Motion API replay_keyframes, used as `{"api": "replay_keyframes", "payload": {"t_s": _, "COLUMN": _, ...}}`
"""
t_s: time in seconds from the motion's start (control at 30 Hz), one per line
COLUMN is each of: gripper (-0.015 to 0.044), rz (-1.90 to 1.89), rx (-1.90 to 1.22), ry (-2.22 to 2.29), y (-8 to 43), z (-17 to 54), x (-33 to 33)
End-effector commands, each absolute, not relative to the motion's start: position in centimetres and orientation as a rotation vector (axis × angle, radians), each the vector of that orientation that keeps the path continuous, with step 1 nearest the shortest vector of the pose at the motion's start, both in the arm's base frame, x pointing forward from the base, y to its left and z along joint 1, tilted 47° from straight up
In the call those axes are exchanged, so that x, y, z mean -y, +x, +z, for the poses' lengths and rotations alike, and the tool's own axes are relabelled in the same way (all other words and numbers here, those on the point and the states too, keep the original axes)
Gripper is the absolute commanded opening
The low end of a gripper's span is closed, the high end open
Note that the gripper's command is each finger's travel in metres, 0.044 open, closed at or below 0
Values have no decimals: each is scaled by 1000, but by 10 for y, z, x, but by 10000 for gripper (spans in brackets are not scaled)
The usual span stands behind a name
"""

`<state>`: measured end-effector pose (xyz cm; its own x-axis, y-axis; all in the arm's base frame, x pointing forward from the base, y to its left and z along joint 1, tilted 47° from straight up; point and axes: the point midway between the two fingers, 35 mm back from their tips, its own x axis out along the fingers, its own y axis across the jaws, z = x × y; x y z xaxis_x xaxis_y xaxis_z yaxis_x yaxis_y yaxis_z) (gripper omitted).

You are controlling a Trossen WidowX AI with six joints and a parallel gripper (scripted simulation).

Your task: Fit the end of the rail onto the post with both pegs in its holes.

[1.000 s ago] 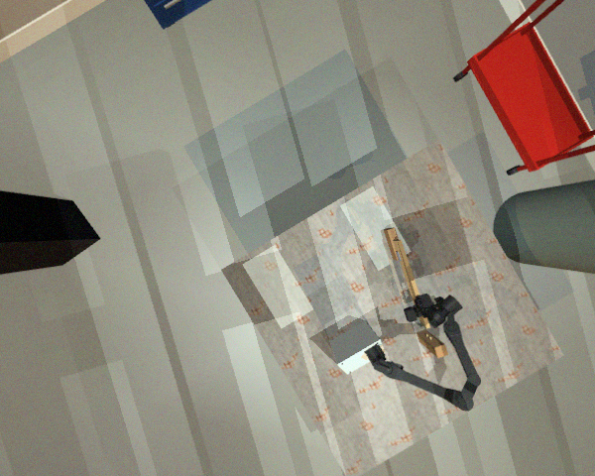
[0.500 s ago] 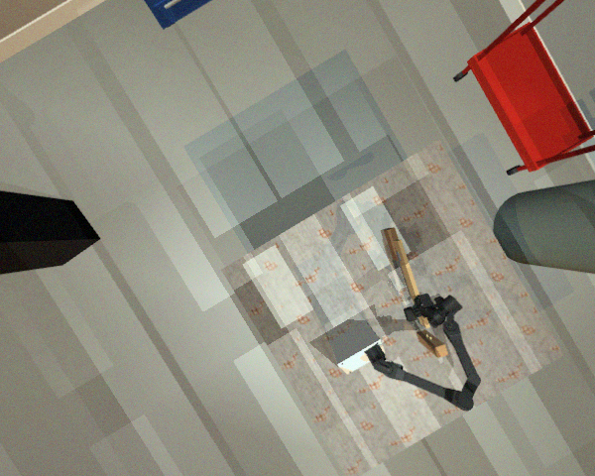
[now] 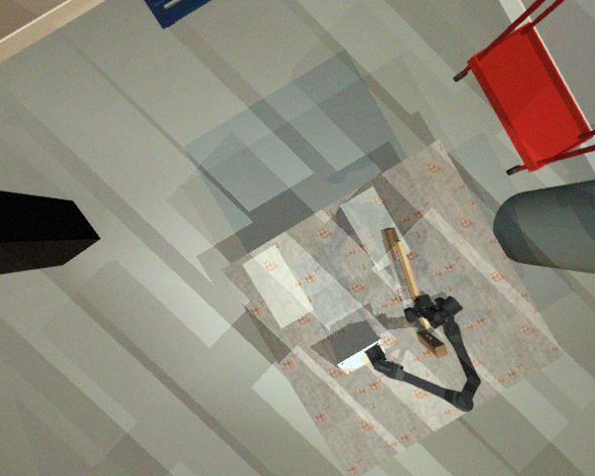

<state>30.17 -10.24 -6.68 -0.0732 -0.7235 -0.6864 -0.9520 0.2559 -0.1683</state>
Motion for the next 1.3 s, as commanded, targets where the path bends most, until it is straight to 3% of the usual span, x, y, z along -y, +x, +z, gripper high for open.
{"api": "replay_keyframes", "payload": {"t_s": 0.0, "gripper": 0, "rz": 433, "rx": -1850, "ry": -1527, "y": 302, "z": -64, "x": 102}}
{"api": "replay_keyframes", "payload": {"t_s": 1.27, "gripper": 0, "rz": 433, "rx": -1851, "ry": -1528, "y": 299, "z": -57, "x": 111}}
